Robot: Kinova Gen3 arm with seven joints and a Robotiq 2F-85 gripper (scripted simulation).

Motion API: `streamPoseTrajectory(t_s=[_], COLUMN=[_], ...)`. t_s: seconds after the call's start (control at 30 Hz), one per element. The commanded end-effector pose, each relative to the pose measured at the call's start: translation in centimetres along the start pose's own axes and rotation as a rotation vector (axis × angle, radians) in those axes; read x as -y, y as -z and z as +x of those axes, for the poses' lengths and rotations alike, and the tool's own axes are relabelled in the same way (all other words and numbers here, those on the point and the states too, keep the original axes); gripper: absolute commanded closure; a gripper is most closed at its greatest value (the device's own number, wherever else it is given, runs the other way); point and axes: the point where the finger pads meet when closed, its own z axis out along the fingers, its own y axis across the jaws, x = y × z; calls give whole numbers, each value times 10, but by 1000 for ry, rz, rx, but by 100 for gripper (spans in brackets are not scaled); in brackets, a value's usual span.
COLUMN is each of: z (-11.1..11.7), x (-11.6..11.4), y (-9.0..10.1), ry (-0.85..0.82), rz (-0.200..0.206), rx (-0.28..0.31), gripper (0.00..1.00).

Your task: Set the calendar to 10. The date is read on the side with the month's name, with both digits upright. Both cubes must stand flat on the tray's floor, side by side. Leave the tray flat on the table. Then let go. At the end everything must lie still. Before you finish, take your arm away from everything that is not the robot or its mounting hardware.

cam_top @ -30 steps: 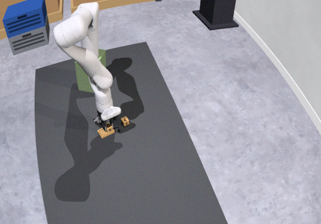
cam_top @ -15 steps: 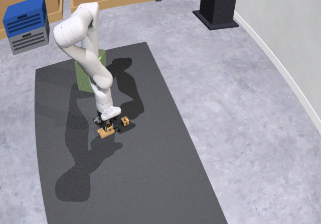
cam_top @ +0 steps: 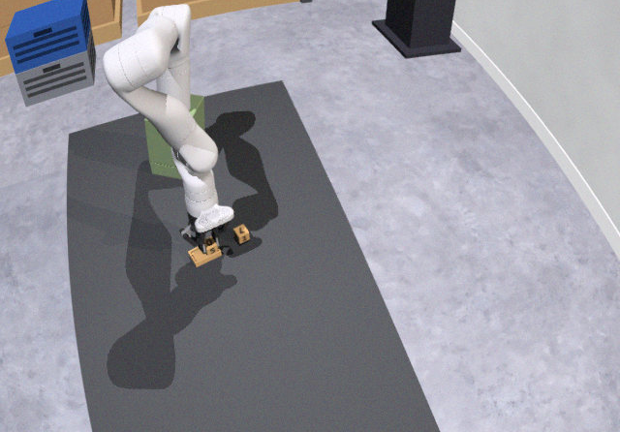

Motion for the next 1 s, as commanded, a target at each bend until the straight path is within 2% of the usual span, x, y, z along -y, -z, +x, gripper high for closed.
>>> streamPoseTrajectory(t_s=[0.0,0.9,0.97], z=[2,2,2], x=[-1,-1,-1], y=[-1,-1,-1], ry=[5,5,5], rz=[-3,-3,-3], rx=[-6,-6,-6], gripper=[74,74,70])
